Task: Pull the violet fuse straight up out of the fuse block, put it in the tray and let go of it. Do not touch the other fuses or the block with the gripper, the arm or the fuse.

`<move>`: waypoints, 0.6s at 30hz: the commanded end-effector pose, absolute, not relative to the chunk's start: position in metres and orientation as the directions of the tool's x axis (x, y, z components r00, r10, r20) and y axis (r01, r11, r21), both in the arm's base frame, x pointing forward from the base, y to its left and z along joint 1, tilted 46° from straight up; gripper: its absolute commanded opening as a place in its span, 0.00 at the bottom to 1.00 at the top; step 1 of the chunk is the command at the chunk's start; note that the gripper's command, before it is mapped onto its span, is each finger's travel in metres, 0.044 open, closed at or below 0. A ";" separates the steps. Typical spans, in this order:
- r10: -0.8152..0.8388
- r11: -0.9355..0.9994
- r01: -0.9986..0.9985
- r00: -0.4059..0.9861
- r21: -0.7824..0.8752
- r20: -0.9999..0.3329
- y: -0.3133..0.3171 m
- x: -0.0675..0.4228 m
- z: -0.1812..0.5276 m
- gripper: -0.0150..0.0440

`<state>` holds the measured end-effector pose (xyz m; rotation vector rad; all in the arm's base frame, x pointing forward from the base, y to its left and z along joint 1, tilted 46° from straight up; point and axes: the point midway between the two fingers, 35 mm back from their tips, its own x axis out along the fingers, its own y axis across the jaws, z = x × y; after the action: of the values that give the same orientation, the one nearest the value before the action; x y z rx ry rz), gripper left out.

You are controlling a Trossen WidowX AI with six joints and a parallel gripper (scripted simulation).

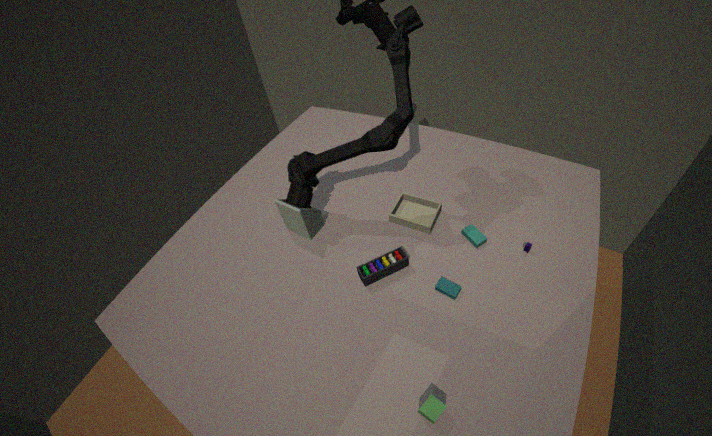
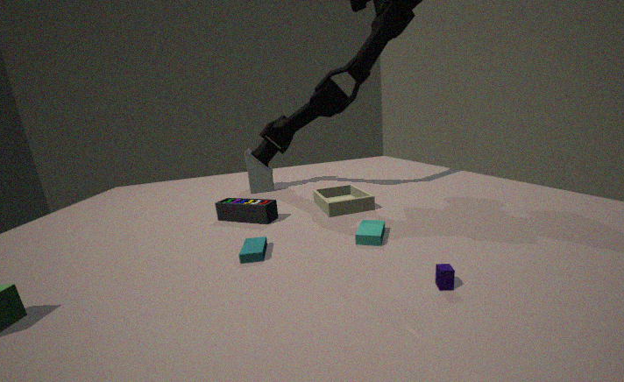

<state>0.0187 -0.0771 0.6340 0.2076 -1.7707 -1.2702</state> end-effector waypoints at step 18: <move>-0.958 0.080 0.071 -0.269 0.994 0.096 -0.202 -0.109 0.541 0.37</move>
<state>-0.1035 -0.1720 0.5636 0.8389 -1.5131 -1.3601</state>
